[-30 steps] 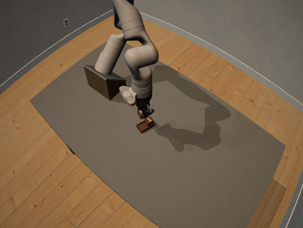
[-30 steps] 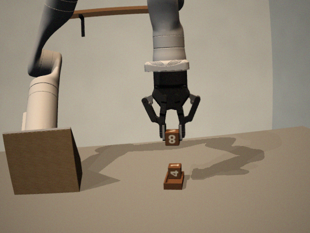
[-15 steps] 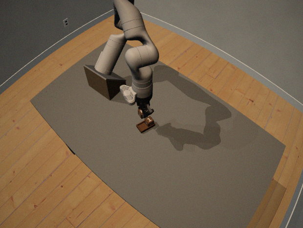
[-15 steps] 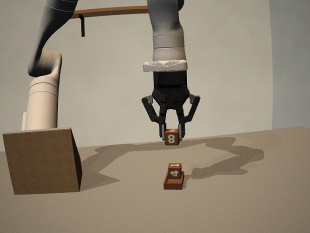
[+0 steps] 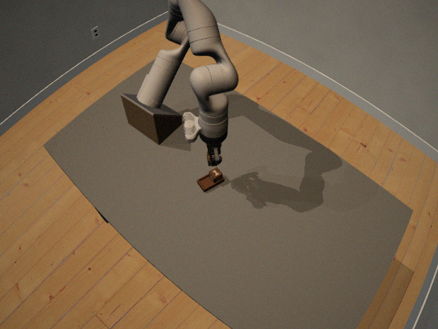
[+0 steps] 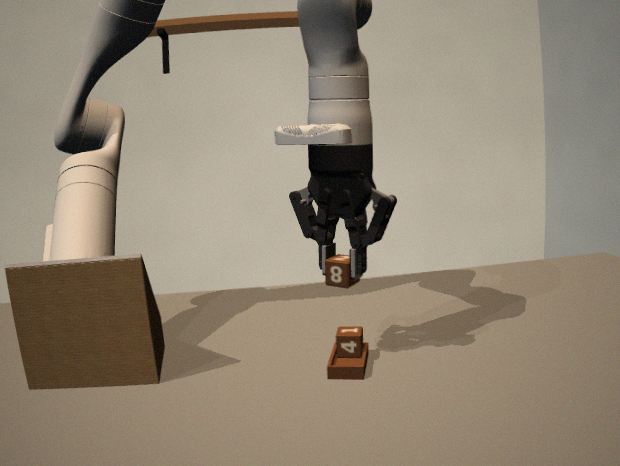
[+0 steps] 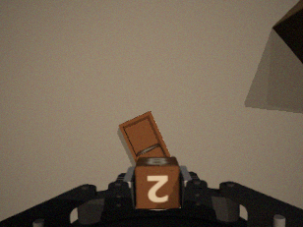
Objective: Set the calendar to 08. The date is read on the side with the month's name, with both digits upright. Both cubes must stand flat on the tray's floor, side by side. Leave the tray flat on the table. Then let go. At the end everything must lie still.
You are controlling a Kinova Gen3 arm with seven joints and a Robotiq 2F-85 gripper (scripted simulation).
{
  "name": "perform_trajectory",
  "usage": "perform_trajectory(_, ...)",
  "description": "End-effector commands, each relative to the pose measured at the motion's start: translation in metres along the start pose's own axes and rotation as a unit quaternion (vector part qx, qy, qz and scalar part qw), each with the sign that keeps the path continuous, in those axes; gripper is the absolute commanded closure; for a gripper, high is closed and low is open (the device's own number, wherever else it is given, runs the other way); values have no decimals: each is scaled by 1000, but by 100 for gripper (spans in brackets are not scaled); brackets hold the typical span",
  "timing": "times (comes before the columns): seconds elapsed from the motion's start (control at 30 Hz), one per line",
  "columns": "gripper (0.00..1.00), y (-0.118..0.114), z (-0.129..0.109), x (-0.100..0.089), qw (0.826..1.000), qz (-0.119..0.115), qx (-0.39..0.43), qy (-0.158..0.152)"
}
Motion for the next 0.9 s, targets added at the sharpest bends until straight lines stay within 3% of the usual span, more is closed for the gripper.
perform_trajectory(0.0,72,4,10,0,999,1,34,9)
perform_trajectory(0.17,72,11,26,2,990,2,144,11)
perform_trajectory(0.33,72,18,43,4,966,0,256,11)
perform_trajectory(0.4,72,18,43,4,966,0,256,11)
perform_trajectory(0.87,72,31,82,6,871,-11,491,0)
Point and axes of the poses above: the point where the finger pads meet when closed, its own x axis out along the fingers, its own y axis across the jaws, z = x × y, the point moved 5 cm from there along -x, back along the fingers, and after that the axes turned 1 degree about -x, right-handed, at the moved point
